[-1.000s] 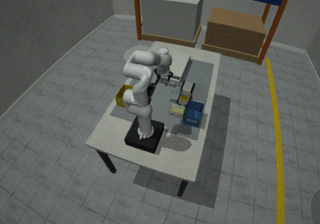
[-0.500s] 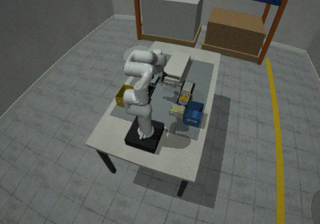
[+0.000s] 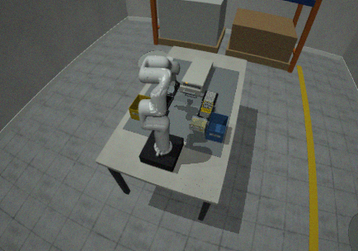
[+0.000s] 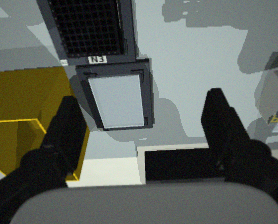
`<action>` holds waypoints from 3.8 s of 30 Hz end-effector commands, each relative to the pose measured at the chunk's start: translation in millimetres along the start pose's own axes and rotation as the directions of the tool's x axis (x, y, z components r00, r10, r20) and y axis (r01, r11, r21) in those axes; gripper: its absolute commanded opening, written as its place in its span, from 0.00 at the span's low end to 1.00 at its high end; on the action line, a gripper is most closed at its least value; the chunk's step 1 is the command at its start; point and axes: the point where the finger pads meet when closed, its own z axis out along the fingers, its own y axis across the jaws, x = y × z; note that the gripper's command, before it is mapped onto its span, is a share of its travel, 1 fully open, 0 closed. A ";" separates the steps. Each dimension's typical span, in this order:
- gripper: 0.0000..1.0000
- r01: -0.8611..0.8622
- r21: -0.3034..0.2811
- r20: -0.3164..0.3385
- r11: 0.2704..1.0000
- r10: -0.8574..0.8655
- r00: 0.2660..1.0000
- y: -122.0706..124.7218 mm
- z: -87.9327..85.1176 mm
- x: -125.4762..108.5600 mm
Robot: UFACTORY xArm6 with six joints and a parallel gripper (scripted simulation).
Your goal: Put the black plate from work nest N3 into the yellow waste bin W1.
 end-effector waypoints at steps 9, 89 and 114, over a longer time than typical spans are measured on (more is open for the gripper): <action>1.00 -0.001 0.001 -0.006 1.000 0.001 1.000 -48.7 22.4 13.1; 1.00 -0.001 0.002 -0.006 1.000 0.001 1.000 -70.2 121.9 18.1; 1.00 -0.001 0.002 -0.006 1.000 0.001 1.000 -70.2 142.6 18.2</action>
